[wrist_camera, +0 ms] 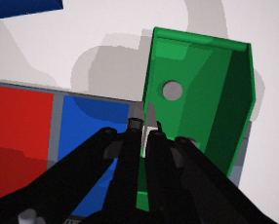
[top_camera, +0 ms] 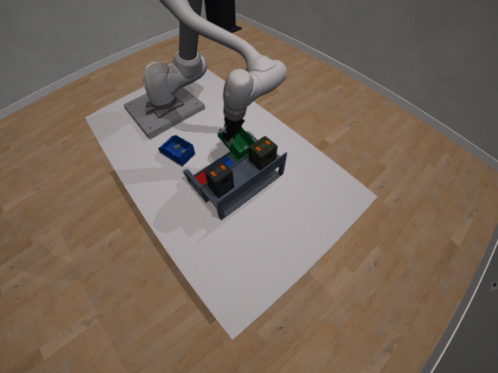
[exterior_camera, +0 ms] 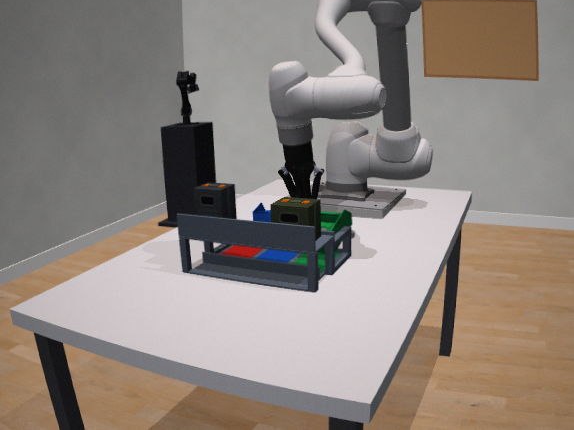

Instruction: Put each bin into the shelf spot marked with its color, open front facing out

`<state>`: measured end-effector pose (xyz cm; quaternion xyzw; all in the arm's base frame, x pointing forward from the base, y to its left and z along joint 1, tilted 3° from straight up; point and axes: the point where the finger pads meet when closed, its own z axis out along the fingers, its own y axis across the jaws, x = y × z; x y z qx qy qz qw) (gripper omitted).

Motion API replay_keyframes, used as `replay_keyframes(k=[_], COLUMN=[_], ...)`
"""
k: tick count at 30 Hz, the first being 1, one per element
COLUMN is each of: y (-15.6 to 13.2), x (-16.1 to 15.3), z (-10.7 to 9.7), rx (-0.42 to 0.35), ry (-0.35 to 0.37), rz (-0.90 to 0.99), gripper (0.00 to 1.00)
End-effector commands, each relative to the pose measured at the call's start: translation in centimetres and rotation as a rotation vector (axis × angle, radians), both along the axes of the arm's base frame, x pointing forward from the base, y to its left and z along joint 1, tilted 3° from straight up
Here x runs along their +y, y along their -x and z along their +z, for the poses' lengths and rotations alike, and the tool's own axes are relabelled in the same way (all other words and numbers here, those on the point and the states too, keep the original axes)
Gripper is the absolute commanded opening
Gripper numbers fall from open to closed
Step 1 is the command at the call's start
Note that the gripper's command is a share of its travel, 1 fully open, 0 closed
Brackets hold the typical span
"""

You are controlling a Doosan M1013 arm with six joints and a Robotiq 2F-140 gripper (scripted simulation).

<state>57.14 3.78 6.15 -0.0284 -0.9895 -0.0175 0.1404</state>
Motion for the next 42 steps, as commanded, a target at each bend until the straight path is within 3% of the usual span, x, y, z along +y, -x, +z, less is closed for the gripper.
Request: replay_keyframes(k=[1, 42], y=[0.0, 0.04], x=[0.0, 0.03], z=[0.0, -0.86], rx=[0.0, 0.0], ry=[0.0, 0.0], rz=[0.0, 0.0], gripper=[0.1, 0.1])
